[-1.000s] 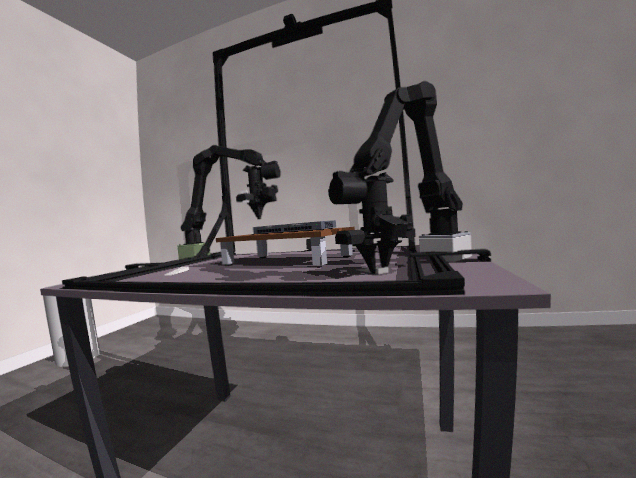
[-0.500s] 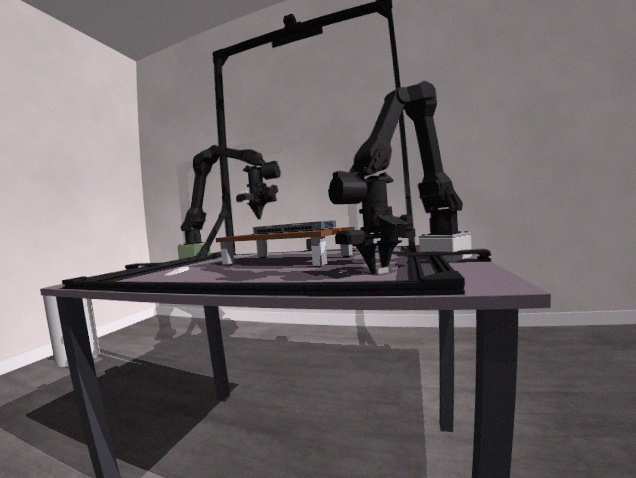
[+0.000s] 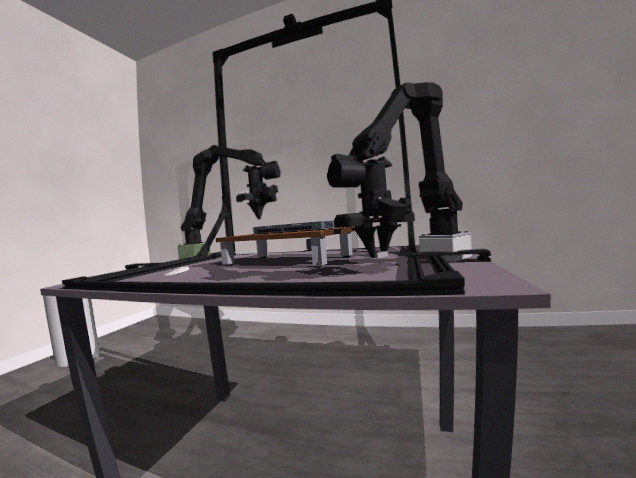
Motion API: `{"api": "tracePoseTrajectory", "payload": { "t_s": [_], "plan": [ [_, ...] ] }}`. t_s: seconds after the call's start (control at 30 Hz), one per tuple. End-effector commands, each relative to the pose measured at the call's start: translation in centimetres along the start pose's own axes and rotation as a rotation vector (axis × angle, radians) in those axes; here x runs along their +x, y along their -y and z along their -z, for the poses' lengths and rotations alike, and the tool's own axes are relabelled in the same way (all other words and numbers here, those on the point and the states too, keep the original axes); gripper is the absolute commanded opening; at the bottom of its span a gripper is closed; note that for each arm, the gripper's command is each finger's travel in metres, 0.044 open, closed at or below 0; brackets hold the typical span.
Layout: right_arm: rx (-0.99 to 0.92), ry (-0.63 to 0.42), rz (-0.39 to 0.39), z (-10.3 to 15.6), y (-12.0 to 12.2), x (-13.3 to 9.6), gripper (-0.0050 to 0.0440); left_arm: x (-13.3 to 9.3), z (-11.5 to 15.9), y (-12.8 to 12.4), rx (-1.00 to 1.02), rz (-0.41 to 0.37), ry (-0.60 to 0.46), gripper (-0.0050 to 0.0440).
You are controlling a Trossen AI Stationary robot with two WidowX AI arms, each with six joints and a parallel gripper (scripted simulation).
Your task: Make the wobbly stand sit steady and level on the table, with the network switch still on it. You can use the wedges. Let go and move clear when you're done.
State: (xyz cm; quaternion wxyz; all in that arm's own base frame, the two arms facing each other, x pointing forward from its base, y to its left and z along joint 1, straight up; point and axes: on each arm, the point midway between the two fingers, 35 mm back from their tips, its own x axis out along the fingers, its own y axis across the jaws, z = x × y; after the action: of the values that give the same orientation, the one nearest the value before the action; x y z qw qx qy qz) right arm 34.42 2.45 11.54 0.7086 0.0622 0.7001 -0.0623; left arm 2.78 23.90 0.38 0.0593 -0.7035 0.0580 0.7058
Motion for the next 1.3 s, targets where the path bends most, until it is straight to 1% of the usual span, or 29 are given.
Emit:
{"api": "tracePoseTrajectory", "payload": {
  "t_s": [0.0, 0.37, 0.4, 0.43, 0.93, 0.97, 1.0, 1.27],
  "plan": [
    [0.0, 0.0, 0.0, 0.0, 0.0, 0.0, 0.0, -2.46, 0.04, -0.04, -0.006, -0.002, -0.003, 0.0],
    [0.0, 0.0, 0.0, 0.0, 0.0, 0.0, 0.0, -2.46, 0.04, -0.04, -0.006, -0.002, -0.003, 0.0],
    [0.0, 0.0, 0.0, 0.0, 0.0, 0.0, 0.0, -2.46, 0.04, -0.04, 0.279, -0.002, -0.003, 0.0],
    [0.0, 0.0, 0.0, 0.0, 0.0, 0.0, 0.0, -2.46, 0.04, -0.04, 0.312, -0.001, -0.003, 0.0],
    [0.0, 0.0, 0.0, 0.0, 0.0, 0.0, 0.0, -2.46, 0.04, -0.04, 0.326, -0.001, -0.004, 0.0],
    [0.0, 0.0, 0.0, 0.0, 0.0, 0.0, 0.0, -2.46, 0.04, -0.04, 0.595, -0.001, -0.003, 0.0],
    [0.0, 0.0, 0.0, 0.0, 0.0, 0.0, 0.0, -2.46, 0.04, -0.04, 0.632, -0.001, -0.004, 0.0],
    [0.0, 0.0, 0.0, 0.0, 0.0, 0.0, 0.0, -2.46, 0.04, -0.04, 0.648, 0.0, -0.004, 0.0]
  ]
}}
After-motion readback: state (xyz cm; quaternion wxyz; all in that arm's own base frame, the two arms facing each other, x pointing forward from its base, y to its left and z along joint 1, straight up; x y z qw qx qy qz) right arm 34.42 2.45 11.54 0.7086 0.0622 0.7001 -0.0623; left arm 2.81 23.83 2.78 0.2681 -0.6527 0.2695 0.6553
